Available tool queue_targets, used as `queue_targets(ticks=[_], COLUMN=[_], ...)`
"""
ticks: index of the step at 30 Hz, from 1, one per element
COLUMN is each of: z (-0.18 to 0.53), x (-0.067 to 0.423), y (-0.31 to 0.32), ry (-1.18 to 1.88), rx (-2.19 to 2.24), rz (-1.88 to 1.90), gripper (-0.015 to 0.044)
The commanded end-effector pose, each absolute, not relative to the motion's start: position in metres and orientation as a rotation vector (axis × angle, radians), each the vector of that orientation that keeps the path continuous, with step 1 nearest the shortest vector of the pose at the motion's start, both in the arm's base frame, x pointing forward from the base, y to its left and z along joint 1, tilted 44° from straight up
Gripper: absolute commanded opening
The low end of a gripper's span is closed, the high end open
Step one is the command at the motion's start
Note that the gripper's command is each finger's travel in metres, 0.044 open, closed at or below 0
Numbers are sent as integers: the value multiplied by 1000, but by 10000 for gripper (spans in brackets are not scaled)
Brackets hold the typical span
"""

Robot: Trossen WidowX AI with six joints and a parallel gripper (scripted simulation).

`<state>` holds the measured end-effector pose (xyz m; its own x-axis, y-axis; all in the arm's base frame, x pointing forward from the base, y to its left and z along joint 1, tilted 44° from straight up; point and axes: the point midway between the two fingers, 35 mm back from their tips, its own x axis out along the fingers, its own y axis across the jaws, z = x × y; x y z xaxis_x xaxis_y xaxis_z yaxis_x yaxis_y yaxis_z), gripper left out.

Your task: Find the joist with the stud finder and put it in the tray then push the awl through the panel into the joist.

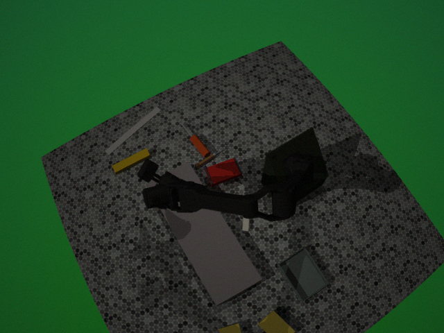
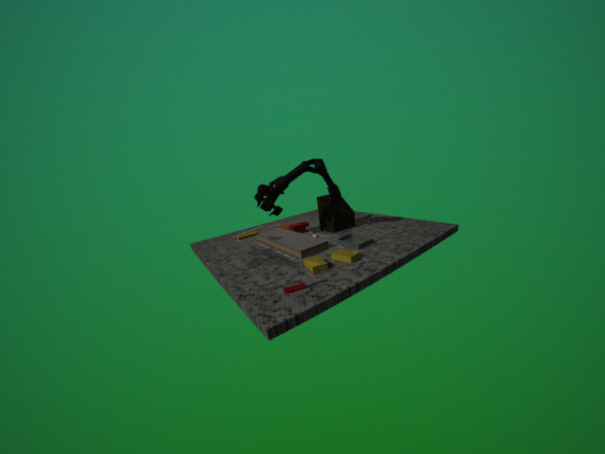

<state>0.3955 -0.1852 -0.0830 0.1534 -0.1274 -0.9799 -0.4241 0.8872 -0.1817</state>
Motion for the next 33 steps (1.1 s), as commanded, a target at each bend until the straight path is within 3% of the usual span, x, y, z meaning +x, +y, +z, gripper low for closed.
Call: queue_targets(ticks=[1,12,33], z=[-118,-137,-141], x=[333,186,182], y=[-172,-91,-92], ry=[1510,1582,1575], rx=[-212,711,771], rz=[310,430,431], gripper=[440,440,440])
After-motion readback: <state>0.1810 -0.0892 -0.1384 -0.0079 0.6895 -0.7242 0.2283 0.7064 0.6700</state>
